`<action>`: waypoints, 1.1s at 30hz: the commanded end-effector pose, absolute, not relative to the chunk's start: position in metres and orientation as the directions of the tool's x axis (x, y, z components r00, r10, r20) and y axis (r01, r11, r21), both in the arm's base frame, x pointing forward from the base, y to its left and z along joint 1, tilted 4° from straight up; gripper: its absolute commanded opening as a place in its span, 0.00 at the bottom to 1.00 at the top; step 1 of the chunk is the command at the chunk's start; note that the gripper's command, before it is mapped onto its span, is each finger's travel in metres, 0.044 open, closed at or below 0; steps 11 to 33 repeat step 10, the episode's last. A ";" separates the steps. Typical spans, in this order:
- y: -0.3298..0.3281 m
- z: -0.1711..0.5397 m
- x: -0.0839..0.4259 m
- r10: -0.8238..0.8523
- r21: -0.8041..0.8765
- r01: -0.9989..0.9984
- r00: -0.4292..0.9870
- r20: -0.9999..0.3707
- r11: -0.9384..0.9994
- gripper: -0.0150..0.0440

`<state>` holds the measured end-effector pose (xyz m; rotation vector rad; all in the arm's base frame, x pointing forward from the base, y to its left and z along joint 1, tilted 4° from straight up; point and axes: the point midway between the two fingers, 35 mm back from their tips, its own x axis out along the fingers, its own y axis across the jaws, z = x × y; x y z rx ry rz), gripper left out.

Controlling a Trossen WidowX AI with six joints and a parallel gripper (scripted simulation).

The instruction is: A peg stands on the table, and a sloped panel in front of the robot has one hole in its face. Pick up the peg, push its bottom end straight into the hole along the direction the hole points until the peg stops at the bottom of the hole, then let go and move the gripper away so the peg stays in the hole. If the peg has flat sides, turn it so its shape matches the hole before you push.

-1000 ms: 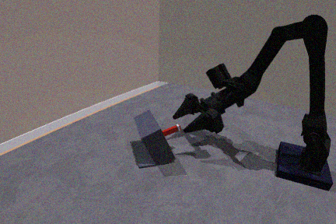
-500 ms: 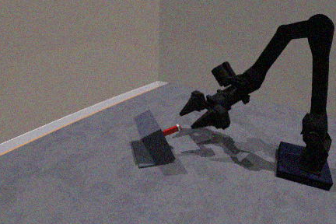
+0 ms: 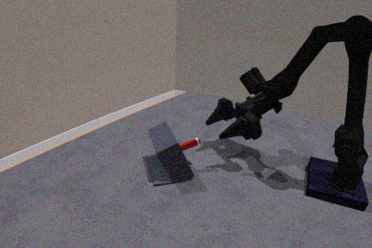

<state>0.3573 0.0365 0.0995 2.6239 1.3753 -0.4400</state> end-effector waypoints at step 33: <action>0.027 0.111 0.351 0.781 -0.003 0.823 0.538 -0.317 -0.568 1.00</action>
